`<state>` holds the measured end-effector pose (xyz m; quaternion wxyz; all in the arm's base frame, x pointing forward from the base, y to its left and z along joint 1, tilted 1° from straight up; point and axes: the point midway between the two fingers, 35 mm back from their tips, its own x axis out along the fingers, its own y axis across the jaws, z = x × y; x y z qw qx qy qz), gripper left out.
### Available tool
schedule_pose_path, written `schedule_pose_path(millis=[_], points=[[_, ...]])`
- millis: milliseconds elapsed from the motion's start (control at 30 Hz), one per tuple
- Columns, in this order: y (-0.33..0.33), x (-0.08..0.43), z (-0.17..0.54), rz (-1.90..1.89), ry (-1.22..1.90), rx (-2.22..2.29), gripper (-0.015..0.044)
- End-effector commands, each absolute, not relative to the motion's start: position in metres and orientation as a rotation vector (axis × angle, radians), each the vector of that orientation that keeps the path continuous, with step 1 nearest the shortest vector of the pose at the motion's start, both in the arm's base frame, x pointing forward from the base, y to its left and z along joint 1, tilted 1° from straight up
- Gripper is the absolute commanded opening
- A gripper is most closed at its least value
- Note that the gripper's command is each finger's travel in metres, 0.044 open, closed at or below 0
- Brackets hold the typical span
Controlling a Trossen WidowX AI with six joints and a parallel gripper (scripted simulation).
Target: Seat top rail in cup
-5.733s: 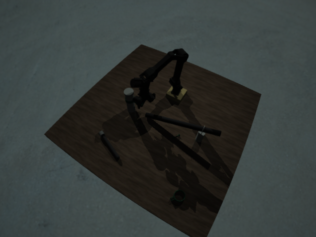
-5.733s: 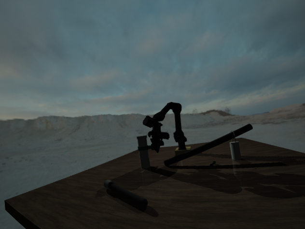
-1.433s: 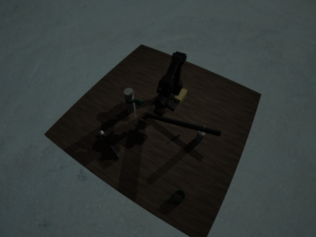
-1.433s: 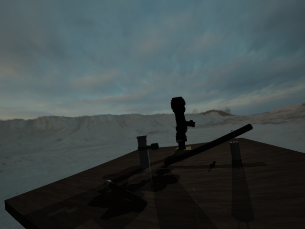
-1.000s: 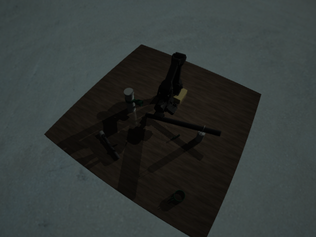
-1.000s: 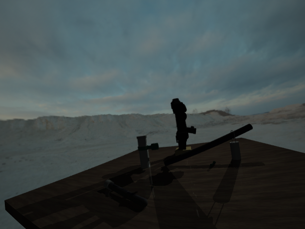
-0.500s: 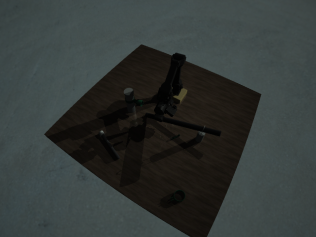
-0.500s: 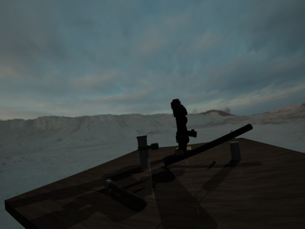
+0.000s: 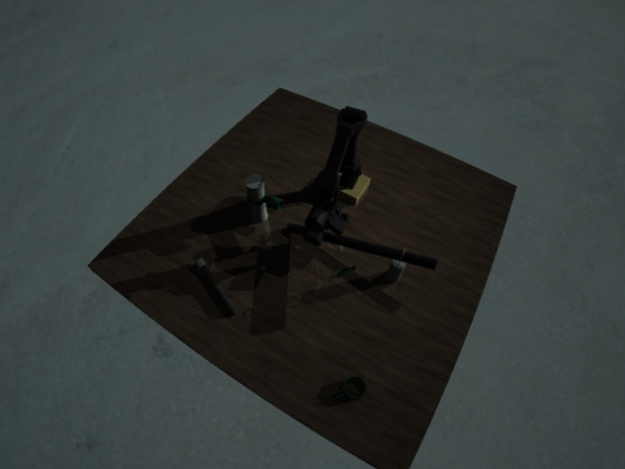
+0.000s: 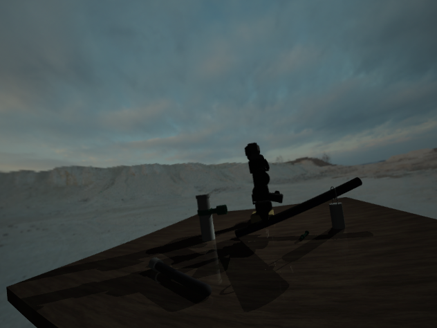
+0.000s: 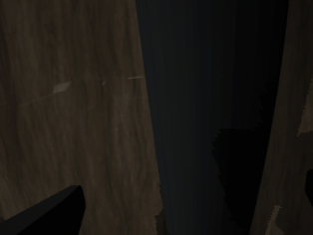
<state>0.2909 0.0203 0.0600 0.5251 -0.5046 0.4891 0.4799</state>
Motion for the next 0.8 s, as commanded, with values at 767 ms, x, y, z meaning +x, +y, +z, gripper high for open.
schedule_pose_path(millis=[767], points=[[0.02, 0.289, 0.035, 1.155, 1.176, -1.21, 0.021]])
